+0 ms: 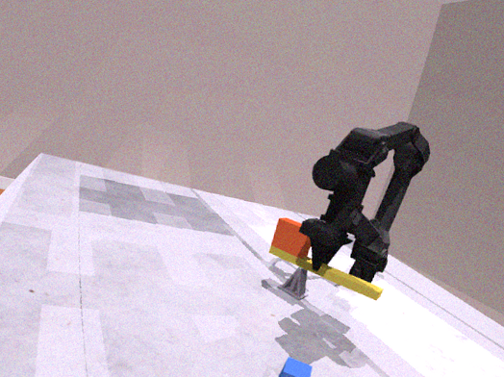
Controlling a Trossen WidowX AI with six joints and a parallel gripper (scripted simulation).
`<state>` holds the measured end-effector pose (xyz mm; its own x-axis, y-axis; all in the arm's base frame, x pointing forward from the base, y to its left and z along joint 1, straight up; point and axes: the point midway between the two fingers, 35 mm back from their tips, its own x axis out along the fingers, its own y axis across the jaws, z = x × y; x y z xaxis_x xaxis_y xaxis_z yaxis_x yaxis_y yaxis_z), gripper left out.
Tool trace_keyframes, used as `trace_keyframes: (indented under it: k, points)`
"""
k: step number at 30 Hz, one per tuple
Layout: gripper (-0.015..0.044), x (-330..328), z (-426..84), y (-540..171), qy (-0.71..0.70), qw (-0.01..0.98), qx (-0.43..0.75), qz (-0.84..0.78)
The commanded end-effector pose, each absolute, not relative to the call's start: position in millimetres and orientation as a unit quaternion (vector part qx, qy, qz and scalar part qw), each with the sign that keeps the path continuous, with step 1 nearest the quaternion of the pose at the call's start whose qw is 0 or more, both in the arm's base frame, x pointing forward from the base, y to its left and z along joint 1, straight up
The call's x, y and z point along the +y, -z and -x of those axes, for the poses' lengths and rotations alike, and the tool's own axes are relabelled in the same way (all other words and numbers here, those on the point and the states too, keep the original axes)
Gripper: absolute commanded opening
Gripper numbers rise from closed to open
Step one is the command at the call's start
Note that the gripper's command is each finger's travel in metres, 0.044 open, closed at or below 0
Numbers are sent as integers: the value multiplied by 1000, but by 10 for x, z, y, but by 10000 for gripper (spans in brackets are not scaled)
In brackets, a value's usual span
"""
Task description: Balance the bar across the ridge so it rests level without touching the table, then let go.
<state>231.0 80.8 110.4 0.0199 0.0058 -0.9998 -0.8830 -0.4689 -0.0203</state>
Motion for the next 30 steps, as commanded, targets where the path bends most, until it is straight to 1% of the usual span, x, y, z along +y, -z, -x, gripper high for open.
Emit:
trace_keyframes:
  k: [1,30]
  points:
    - [0,810,-2310,-1090,-602,369,357,612]
    - [0,813,-2306,-1066,-602,369,357,612]
